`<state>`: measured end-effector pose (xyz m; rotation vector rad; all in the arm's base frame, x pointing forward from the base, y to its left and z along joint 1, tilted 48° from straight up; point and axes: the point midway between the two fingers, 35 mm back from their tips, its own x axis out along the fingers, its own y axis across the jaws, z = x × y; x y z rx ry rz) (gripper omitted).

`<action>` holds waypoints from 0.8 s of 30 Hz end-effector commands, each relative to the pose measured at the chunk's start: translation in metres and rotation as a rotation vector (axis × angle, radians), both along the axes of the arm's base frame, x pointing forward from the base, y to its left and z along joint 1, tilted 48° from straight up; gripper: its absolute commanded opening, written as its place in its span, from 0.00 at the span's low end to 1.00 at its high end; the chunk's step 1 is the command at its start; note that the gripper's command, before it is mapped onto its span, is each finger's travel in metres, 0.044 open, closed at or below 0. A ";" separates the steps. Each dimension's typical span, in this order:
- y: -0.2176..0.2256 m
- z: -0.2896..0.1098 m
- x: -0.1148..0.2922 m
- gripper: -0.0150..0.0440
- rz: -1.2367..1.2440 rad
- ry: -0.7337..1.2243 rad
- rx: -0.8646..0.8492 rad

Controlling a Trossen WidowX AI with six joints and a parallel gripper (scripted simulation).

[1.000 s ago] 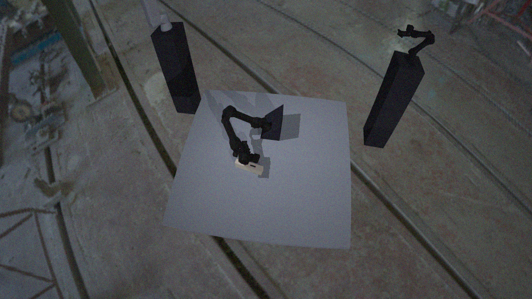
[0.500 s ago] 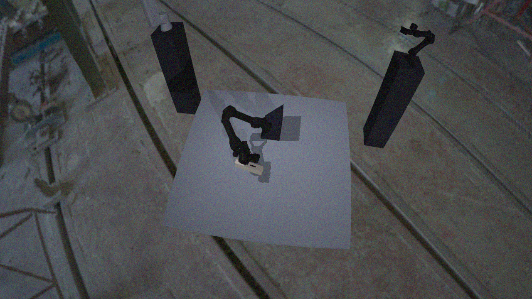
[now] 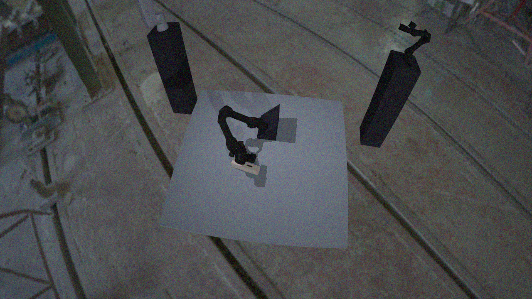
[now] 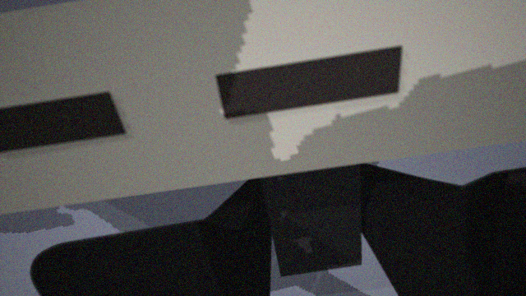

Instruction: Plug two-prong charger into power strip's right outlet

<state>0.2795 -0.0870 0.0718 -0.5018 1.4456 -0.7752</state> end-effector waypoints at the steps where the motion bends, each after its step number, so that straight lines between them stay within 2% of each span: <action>1: 0.000 0.000 0.000 0.43 0.000 -0.002 0.000; 14: 0.000 0.000 0.000 1.00 0.000 -0.002 0.000; 24: 0.000 0.000 -0.002 1.00 0.001 -0.009 -0.002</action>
